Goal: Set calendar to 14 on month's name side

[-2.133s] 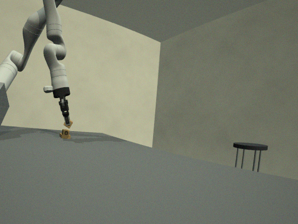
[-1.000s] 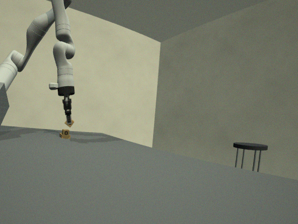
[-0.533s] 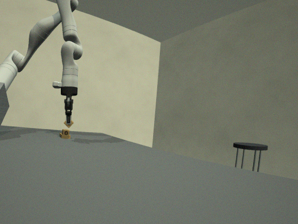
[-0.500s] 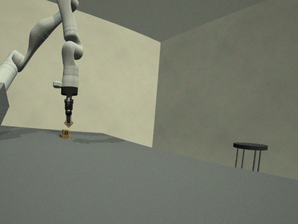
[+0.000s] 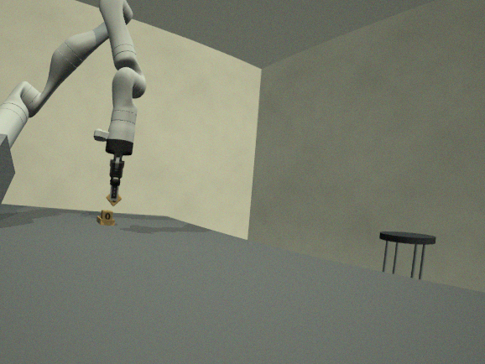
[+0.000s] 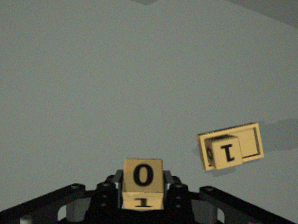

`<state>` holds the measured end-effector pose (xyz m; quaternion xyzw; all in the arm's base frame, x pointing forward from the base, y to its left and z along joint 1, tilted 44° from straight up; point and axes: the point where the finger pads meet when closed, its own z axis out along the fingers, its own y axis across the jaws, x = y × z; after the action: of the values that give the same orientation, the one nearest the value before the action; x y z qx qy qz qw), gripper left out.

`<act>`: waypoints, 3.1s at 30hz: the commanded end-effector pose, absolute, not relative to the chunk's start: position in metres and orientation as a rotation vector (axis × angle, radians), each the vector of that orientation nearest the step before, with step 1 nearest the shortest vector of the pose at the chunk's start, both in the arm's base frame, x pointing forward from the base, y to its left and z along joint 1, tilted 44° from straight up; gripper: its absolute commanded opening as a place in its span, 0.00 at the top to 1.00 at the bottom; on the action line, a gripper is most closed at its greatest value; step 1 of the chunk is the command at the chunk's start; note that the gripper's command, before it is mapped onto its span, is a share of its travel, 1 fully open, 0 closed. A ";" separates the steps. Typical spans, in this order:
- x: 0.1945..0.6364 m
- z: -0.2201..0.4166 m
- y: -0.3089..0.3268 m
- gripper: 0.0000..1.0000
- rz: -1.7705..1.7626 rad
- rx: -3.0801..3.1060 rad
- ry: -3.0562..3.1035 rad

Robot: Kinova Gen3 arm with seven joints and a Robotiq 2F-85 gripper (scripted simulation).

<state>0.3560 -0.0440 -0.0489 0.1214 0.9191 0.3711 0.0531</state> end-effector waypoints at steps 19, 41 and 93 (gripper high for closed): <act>0.359 -0.050 -0.043 0.72 1.156 0.335 2.836; 0.361 -0.049 -0.045 0.72 1.250 0.234 3.010; 0.364 -0.049 -0.045 0.72 1.388 0.068 3.234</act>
<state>0.3636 -0.0450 -0.0492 0.0191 0.9024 0.3874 -0.1878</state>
